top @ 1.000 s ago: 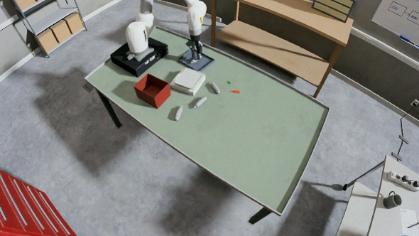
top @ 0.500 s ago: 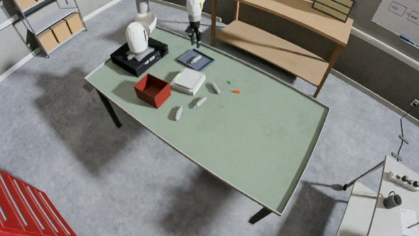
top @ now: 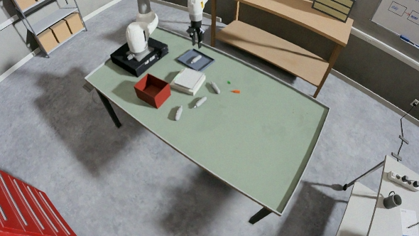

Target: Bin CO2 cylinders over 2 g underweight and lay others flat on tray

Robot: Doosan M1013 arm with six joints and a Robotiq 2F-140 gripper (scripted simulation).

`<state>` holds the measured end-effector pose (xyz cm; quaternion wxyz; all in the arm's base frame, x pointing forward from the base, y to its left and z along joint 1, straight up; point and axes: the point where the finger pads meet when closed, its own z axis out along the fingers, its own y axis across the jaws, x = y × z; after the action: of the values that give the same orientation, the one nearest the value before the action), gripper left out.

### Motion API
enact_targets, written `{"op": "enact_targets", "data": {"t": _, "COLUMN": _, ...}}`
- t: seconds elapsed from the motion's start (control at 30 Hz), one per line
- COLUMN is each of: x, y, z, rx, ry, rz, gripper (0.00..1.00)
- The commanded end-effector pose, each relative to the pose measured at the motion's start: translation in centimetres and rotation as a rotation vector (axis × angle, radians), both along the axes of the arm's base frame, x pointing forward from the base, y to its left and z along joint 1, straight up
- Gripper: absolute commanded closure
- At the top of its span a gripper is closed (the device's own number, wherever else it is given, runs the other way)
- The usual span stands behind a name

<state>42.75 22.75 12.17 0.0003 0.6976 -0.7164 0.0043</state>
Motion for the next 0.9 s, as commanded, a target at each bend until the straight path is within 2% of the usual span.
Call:
{"op": "enact_targets", "data": {"t": 0.0, "x": 3.4, "y": -2.5, "z": 0.2, "rx": 0.003, "ry": 0.002, "rz": 0.042, "gripper": 0.60}}
{"op": "enact_targets", "data": {"t": 0.07, "x": 6.4, "y": -5.5, "z": 0.4, "rx": 0.003, "ry": 0.002, "rz": 0.089, "gripper": 0.60}}
{"op": "enact_targets", "data": {"t": 0.27, "x": 11.0, "y": -13.2, "z": 0.6, "rx": 0.002, "ry": 0.002, "rz": 0.261, "gripper": 0.60}}
{"op": "enact_targets", "data": {"t": 0.43, "x": 13.5, "y": -20.2, "z": 0.6, "rx": 0.001, "ry": 0.003, "rz": 0.382, "gripper": 0.60}}
{"op": "enact_targets", "data": {"t": 0.5, "x": 13.5, "y": -20.2, "z": 0.6, "rx": 0.001, "ry": 0.003, "rz": 0.382, "gripper": 0.60}}
{"op": "enact_targets", "data": {"t": 0.53, "x": 14.9, "y": -24.4, "z": 0.5, "rx": 0.001, "ry": 0.003, "rz": 0.398, "gripper": 0.60}}
{"op": "enact_targets", "data": {"t": 0.63, "x": 15.7, "y": -27.9, "z": 0.5, "rx": 0.001, "ry": 0.003, "rz": 0.430, "gripper": 0.60}}
{"op": "enact_targets", "data": {"t": 0.87, "x": 18.8, "y": -38.3, "z": 0.3, "rx": 0.000, "ry": 0.003, "rz": 0.439, "gripper": 0.60}}
